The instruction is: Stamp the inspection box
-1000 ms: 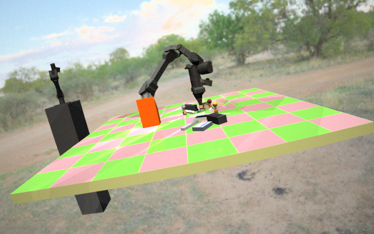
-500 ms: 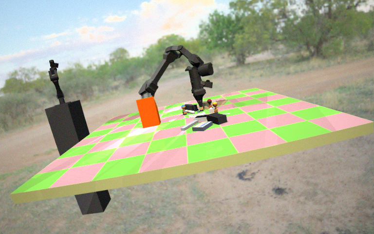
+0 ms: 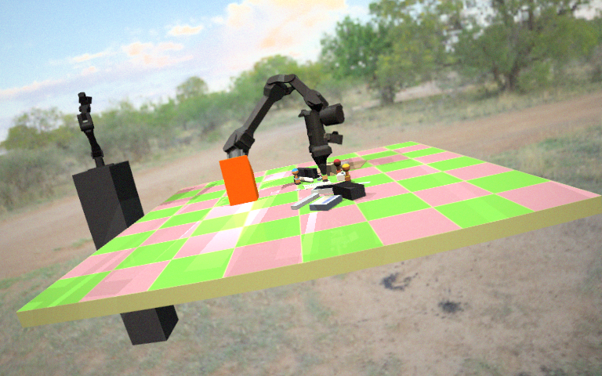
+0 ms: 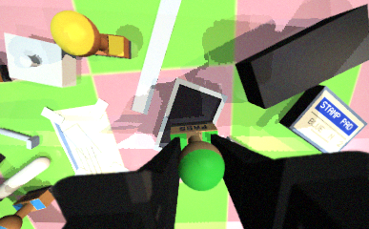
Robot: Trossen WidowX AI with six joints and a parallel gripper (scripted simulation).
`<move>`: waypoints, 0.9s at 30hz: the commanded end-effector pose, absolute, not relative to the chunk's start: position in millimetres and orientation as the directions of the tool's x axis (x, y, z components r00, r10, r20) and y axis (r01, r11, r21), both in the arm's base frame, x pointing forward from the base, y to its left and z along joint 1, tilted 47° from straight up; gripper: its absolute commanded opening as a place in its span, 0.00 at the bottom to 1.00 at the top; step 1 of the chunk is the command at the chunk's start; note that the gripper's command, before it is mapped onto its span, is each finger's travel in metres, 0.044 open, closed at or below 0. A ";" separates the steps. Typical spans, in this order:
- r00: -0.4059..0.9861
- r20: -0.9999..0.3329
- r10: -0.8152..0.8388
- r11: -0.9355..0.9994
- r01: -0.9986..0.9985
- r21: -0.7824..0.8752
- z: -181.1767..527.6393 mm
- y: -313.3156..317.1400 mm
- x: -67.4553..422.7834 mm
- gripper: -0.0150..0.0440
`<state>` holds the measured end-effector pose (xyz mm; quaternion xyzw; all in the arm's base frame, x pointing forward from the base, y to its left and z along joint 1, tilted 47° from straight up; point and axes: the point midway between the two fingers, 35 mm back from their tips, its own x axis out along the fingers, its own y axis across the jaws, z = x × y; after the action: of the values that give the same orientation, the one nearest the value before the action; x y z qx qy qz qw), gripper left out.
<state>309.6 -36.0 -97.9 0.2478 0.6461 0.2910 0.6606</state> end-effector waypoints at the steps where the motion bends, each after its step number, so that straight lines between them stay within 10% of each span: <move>1: -0.005 -0.706 0.709 0.704 -0.057 0.708 -99.7 -33.1 308.7 0.25; 27: -0.005 -0.705 0.710 0.703 -0.059 0.708 -110.7 -20.4 307.6 0.25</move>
<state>308.7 -22.6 -109.5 0.2473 0.6455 0.2923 0.6608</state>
